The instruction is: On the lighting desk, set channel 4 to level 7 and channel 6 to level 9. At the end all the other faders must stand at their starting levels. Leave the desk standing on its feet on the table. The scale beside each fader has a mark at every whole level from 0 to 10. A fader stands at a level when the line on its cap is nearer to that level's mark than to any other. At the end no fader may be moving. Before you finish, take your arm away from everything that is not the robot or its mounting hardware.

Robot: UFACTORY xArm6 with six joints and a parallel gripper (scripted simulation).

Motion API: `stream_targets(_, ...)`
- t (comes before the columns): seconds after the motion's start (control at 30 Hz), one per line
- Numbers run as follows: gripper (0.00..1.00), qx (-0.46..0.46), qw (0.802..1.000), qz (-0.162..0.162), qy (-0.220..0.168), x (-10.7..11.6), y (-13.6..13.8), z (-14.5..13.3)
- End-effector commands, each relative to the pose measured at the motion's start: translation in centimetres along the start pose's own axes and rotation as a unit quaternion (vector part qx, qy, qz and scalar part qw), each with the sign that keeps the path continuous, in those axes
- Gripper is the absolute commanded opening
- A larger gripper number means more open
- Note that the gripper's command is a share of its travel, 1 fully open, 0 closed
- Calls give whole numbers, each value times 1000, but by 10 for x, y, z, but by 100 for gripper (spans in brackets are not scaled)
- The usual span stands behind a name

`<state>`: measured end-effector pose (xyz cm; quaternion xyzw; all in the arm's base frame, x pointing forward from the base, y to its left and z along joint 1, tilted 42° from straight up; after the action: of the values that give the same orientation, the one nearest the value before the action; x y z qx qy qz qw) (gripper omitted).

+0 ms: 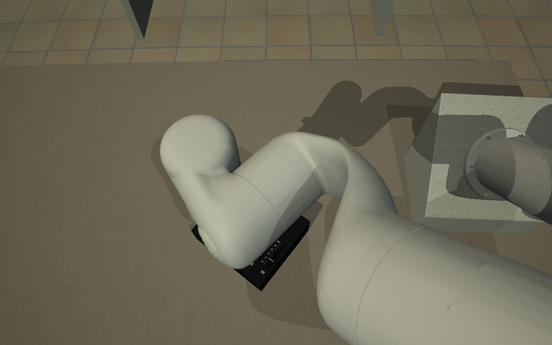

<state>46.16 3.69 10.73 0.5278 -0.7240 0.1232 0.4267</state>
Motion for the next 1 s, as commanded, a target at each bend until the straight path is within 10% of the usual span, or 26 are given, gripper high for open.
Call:
stream_targets(0.0, 0, 0, 1000, 2, 0, 1, -1, -1)
stream_targets(0.97, 0, 0, 1000, 2, 0, -4, -1, -1)
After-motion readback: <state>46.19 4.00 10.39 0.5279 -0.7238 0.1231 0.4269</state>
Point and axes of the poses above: the point where the finger pads meet when closed, its own x axis back along the fingers, its own y axis across the jaws, z = x × y, the point moved 4 cm from there along x, back along the fingers, and after that the axes turned 11 degrees about x, right-handed, at the moved point
